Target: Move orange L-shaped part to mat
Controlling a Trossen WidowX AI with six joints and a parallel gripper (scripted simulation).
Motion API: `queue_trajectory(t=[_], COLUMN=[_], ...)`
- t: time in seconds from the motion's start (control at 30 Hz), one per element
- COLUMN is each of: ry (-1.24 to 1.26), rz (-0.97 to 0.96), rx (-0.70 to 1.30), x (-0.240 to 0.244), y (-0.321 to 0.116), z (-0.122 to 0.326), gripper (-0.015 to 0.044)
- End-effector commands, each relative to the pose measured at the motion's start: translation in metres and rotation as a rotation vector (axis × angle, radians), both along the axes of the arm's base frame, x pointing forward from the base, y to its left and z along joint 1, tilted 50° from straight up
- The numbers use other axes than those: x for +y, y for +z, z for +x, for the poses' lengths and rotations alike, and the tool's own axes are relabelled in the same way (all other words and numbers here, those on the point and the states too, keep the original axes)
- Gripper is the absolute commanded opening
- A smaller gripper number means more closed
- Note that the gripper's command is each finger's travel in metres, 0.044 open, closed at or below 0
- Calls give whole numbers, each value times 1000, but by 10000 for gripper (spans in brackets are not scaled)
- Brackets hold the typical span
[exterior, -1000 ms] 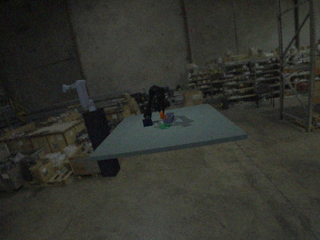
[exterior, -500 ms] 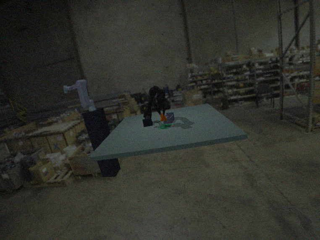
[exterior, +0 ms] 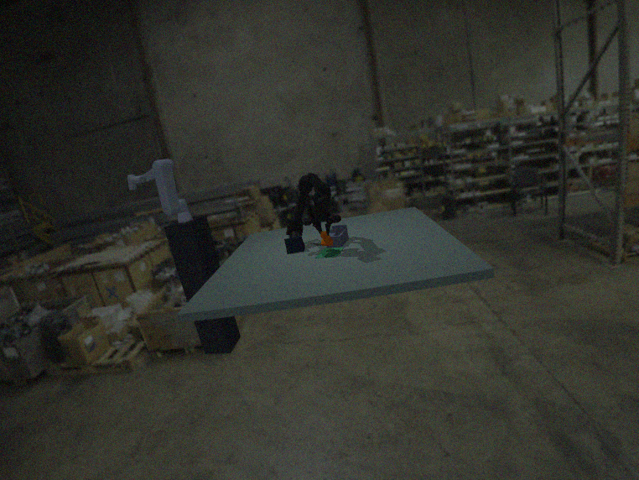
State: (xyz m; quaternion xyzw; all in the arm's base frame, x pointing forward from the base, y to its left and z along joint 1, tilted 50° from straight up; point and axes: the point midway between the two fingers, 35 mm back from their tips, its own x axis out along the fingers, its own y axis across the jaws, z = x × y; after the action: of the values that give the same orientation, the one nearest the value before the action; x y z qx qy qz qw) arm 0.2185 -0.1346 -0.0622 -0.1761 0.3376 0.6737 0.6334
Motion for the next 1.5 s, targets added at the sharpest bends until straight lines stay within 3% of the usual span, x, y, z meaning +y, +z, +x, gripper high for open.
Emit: queue_trajectory(t=[0.0, 0.83, 1.17, 1.33, 1.47], ry=[-7, 0, -1, -4, -7], rz=[2, 2, 2, 0, 0], rx=[3, 1, 1, 2, 4], x=[6, 20, 19, -10, -40], y=[-5, -18, -17, 6, 35], z=[-1, -4, -4, 4, 7], gripper=[0, 0, 263, 394, 400])
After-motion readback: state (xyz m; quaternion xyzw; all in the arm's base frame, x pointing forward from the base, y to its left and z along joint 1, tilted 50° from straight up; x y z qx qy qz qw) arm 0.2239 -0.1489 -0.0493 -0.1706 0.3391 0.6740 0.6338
